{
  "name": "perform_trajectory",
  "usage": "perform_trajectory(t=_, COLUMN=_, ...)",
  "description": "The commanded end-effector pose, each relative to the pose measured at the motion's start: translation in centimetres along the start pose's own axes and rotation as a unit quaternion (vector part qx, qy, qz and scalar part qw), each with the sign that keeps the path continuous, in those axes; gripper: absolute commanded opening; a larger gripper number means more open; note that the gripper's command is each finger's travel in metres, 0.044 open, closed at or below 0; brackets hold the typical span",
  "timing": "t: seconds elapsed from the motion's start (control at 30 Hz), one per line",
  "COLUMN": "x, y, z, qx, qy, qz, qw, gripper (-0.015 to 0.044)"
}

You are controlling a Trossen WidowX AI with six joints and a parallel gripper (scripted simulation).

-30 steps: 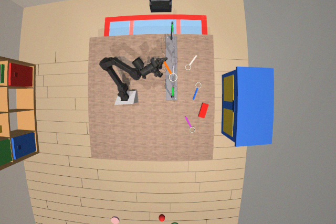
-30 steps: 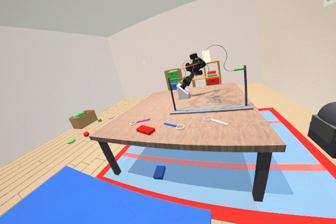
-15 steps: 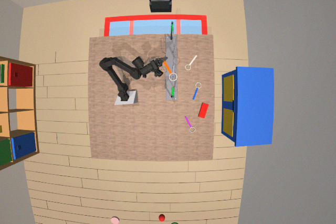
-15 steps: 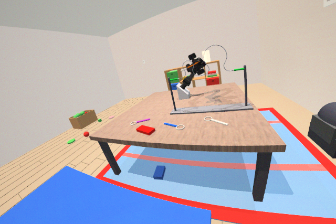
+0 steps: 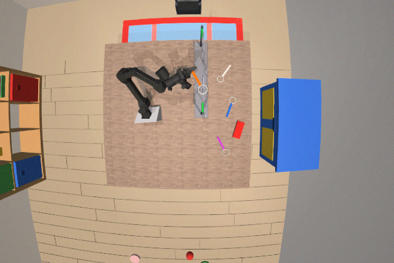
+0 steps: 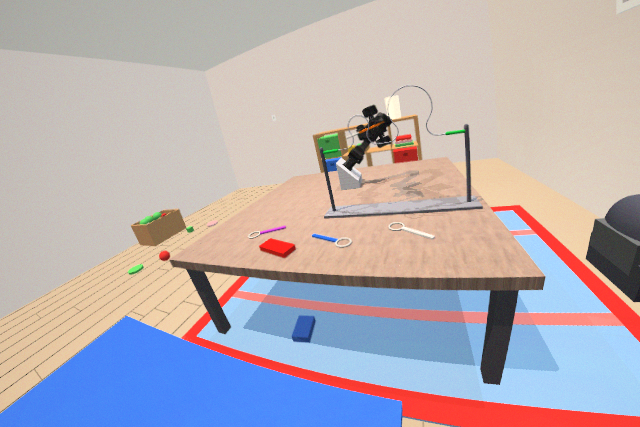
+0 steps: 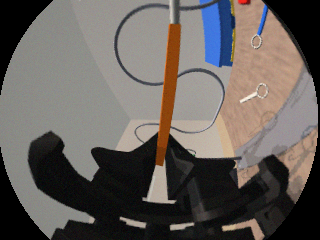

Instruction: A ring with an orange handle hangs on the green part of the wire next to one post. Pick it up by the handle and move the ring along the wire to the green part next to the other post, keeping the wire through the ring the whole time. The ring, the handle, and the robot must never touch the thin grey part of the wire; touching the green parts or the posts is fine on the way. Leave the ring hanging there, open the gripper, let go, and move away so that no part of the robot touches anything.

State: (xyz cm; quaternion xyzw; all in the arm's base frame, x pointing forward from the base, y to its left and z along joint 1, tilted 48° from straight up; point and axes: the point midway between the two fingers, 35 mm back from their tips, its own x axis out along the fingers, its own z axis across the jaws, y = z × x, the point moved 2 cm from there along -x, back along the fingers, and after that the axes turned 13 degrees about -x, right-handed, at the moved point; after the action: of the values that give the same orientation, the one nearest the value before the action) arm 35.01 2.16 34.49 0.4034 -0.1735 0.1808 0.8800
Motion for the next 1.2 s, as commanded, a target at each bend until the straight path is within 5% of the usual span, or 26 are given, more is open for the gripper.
perform_trajectory(t=0.0, x=-0.2, y=0.1, z=-1.1, qx=-0.029, qy=0.015, qz=0.007, qw=0.999, gripper=-0.0150)
perform_trajectory(t=1.17, x=-3.3, y=-2.3, z=-12.4, qx=-0.387, qy=0.185, qz=0.056, qw=0.902, gripper=-0.0150)
